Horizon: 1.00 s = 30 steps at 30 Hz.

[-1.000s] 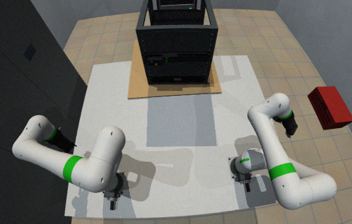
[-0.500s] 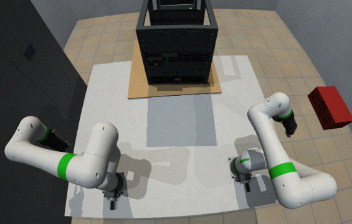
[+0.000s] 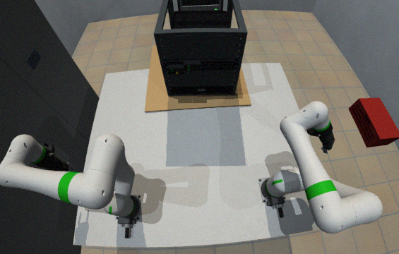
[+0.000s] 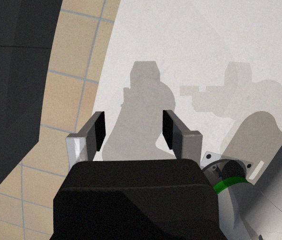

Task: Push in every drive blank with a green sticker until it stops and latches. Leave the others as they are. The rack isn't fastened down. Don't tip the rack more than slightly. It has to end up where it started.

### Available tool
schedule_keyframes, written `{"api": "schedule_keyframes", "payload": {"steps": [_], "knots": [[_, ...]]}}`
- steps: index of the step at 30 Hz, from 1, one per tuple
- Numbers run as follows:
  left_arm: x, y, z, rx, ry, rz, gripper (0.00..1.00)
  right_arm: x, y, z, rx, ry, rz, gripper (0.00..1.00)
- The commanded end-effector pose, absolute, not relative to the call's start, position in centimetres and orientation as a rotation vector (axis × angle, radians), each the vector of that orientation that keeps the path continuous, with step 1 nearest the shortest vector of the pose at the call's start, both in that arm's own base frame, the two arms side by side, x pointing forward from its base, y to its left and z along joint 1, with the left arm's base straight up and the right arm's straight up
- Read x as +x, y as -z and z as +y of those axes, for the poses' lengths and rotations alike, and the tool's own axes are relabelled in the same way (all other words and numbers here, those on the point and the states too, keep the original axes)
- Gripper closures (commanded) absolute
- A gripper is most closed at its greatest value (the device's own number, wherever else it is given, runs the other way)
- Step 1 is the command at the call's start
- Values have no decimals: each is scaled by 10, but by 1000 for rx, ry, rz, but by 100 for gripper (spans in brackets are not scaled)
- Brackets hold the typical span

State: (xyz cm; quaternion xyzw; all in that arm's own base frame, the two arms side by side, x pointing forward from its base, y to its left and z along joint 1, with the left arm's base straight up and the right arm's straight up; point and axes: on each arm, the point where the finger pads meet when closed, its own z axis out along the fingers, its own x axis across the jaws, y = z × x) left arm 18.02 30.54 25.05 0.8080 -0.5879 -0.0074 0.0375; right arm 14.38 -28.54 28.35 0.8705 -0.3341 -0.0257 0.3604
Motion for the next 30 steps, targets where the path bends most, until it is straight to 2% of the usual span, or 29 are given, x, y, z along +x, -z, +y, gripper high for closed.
{"api": "schedule_keyframes", "payload": {"steps": [1,30], "knots": [[176,-255,317,2373,2,-1952,0,151,-285,-281,2282,84,-809,0],[124,-275,383,1571,-30,-2679,0,249,-291,-214,2657,246,-19,0]]}}
